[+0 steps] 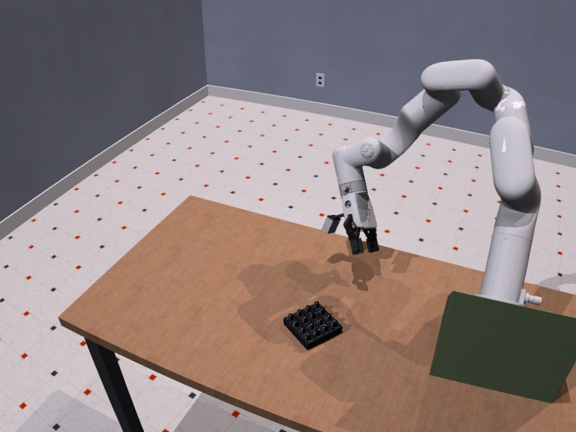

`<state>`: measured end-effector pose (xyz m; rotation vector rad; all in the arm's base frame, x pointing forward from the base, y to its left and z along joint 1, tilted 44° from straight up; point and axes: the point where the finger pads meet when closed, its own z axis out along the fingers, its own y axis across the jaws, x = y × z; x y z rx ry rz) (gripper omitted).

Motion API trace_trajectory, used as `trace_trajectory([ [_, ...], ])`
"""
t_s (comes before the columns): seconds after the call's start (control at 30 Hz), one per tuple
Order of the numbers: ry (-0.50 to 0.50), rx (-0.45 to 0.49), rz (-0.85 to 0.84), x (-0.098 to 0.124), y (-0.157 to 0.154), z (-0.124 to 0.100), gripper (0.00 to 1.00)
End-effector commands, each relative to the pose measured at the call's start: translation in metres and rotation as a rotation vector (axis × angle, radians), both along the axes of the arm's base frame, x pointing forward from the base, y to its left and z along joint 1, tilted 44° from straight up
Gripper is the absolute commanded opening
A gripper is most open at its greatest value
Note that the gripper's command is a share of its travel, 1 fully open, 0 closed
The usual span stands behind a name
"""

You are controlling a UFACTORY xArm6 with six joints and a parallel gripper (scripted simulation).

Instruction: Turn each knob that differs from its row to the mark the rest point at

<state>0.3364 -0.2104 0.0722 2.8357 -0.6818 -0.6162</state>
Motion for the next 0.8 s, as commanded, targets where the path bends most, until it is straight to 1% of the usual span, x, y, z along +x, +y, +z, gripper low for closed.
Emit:
trace_trajectory([
  [0.0,0.027,-0.121,-0.019,0.016,0.007,-0.014,1.0],
  [0.03,0.028,-0.143,-0.021,0.019,0.008,-0.017,1.0],
  [0.1,0.028,-0.143,-0.021,0.019,0.008,-0.017,1.0],
  [0.13,0.027,-0.178,-0.024,0.024,0.011,-0.022,1.0],
  [0.17,0.022,-0.233,-0.029,0.032,0.016,-0.029,1.0],
  [0.2,0.018,-0.254,-0.03,0.036,0.018,-0.032,1.0],
  [0.23,0.018,-0.254,-0.03,0.036,0.018,-0.032,1.0],
  [0.37,-0.008,-0.357,-0.034,0.052,0.03,-0.046,1.0],
  [0.4,-0.008,-0.357,-0.034,0.052,0.03,-0.046,1.0],
  [0.57,-0.062,-0.472,-0.036,0.072,0.048,-0.064,1.0],
  [0.6,-0.071,-0.488,-0.036,0.075,0.051,-0.067,1.0],
  [0.67,-0.071,-0.488,-0.036,0.075,0.051,-0.067,1.0],
  [0.73,-0.113,-0.545,-0.036,0.086,0.063,-0.077,1.0],
  [0.77,-0.123,-0.557,-0.036,0.088,0.066,-0.079,1.0],
])
